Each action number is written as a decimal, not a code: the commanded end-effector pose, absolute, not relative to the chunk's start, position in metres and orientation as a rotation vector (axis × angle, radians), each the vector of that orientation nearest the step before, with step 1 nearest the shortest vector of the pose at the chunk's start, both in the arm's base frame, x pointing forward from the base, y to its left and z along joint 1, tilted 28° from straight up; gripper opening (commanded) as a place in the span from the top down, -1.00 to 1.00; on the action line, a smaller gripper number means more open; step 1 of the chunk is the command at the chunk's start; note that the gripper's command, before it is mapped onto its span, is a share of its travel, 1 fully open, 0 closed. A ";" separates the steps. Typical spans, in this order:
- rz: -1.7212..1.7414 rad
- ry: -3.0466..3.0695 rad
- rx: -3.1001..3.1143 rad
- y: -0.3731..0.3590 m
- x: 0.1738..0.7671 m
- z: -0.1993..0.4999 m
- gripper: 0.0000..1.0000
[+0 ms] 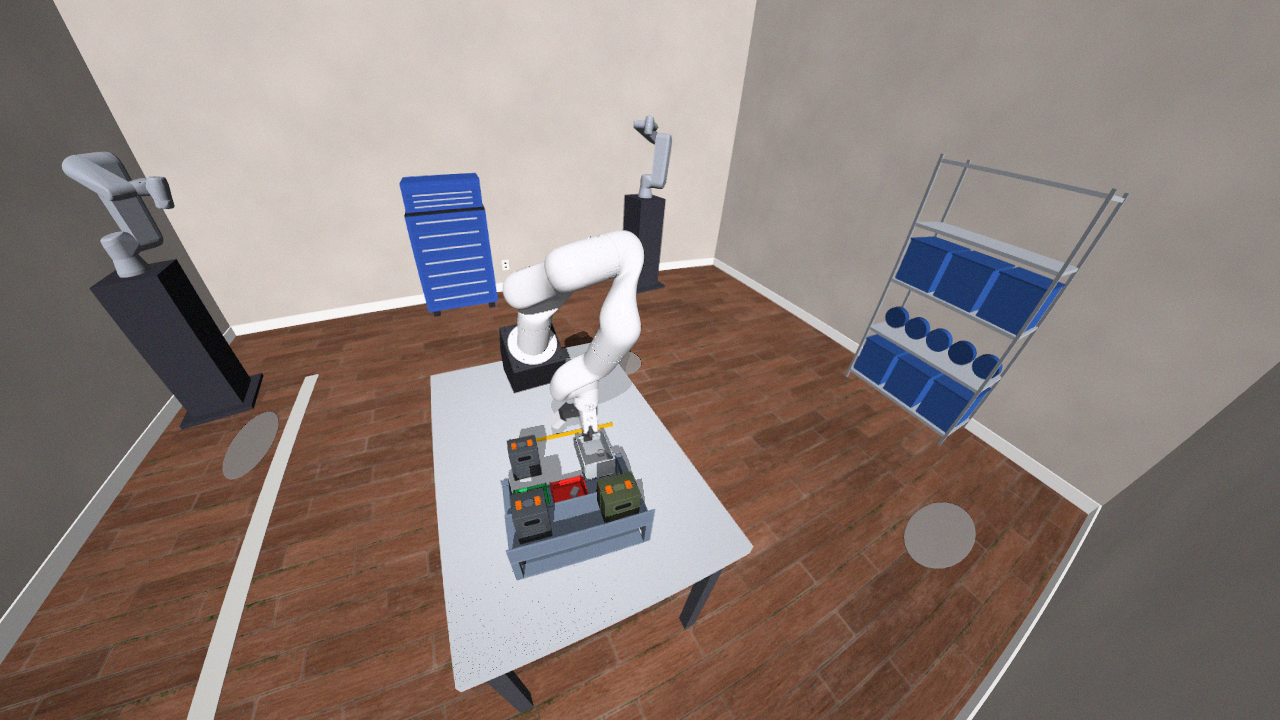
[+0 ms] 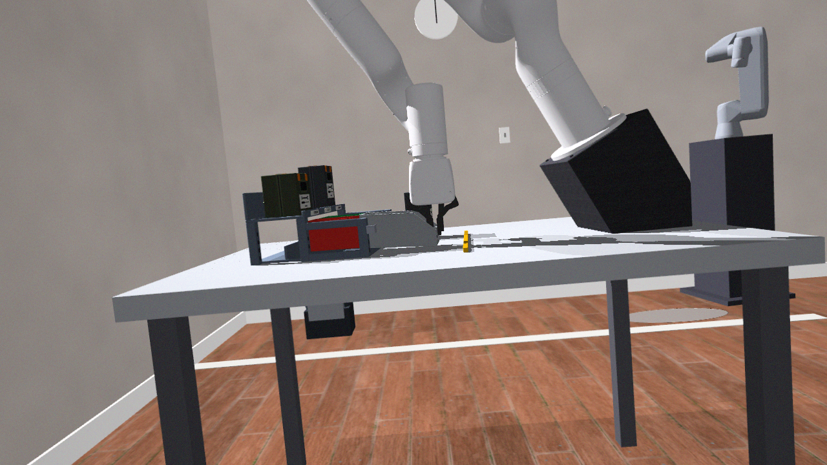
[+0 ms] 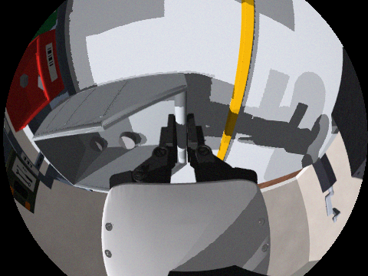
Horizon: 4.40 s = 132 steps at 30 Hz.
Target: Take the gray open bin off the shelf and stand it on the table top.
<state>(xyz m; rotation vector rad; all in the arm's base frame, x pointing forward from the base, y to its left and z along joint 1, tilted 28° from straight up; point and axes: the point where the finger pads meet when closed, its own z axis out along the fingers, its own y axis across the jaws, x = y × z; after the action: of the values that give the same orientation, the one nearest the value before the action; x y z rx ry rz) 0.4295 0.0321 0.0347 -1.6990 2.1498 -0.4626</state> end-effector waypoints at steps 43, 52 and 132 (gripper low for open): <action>-0.463 2.149 -1.699 0.032 0.433 0.028 -1.00; -0.463 2.149 -1.699 0.032 0.433 0.028 -1.00; -0.463 2.149 -1.699 0.034 0.398 0.094 -1.00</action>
<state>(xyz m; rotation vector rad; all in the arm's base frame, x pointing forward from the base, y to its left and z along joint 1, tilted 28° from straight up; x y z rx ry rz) 0.3980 0.0343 0.0939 -1.6990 2.1498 -0.4626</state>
